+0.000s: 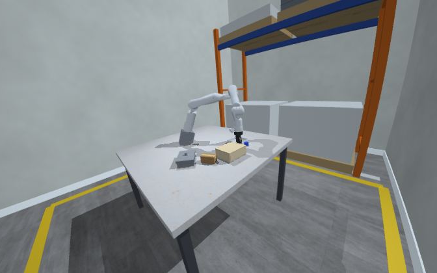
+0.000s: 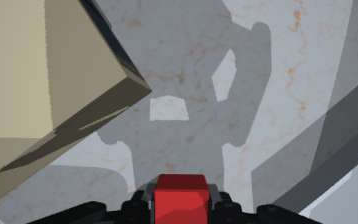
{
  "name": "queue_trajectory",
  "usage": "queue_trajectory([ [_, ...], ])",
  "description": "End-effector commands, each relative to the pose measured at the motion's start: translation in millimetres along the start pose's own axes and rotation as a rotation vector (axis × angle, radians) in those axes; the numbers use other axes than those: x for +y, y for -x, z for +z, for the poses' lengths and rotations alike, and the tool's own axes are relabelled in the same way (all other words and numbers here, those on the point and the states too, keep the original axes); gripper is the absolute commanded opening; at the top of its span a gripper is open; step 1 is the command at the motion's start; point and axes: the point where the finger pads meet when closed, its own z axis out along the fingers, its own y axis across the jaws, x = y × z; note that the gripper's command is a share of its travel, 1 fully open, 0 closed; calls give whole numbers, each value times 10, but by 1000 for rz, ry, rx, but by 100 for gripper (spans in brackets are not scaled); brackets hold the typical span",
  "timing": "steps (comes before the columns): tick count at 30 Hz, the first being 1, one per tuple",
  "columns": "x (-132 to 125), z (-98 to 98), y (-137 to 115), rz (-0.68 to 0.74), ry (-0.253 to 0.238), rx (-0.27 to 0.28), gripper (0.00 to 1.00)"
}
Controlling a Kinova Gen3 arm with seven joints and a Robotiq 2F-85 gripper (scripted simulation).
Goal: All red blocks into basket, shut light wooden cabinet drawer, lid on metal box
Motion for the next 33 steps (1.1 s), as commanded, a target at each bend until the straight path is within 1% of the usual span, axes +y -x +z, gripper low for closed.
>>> queue_trajectory([
  [1,-3,-7,3,0,-1,-1,10],
  [9,-3,-40,3,0,-1,-1,10],
  [16,-3,-184,3,0,-1,-1,10],
  [18,-3,-184,3,0,-1,-1,10],
  [25,-3,-449,3,0,-1,-1,10],
  [33,-3,-845,2,0,-1,-1,10],
])
